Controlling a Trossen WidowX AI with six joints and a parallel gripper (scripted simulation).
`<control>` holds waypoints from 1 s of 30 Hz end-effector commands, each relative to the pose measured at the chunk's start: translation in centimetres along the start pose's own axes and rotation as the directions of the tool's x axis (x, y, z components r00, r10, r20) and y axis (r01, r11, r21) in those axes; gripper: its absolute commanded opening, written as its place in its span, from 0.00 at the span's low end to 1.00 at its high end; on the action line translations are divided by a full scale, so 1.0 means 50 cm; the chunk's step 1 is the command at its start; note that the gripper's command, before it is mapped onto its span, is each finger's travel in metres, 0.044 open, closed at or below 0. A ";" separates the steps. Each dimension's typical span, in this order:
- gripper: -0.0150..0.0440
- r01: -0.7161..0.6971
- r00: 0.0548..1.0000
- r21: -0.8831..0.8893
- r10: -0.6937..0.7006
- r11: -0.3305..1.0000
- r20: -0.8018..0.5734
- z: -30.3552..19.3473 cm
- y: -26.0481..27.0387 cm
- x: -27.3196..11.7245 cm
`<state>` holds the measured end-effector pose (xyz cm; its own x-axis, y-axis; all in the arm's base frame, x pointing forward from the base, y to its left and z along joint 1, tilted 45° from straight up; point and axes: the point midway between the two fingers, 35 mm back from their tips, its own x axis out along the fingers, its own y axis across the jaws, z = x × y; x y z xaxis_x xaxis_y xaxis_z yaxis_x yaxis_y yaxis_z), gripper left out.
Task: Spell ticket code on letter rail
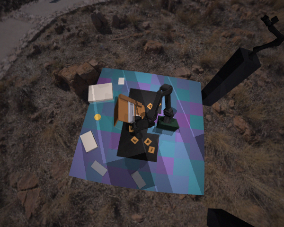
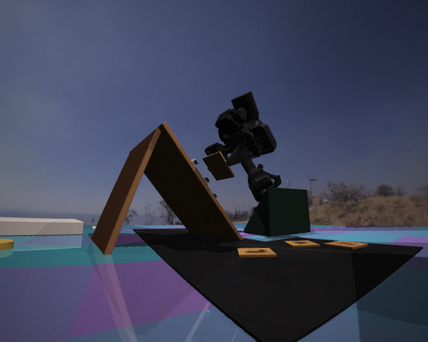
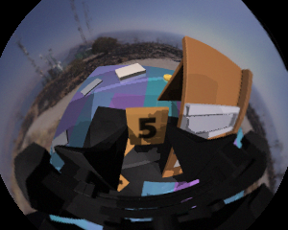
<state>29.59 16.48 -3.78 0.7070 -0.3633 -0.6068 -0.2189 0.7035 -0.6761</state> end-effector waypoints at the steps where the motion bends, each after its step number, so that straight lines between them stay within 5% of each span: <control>1: 0.25 -0.002 1.000 -0.006 0.002 1.000 -0.003 -0.003 -0.004 0.001; 30: 0.25 -0.001 1.000 -0.007 0.001 1.000 -0.003 -0.003 -0.033 0.001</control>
<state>29.93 15.40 -2.77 0.7068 -0.3643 -0.6064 -0.2190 0.7024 -0.6772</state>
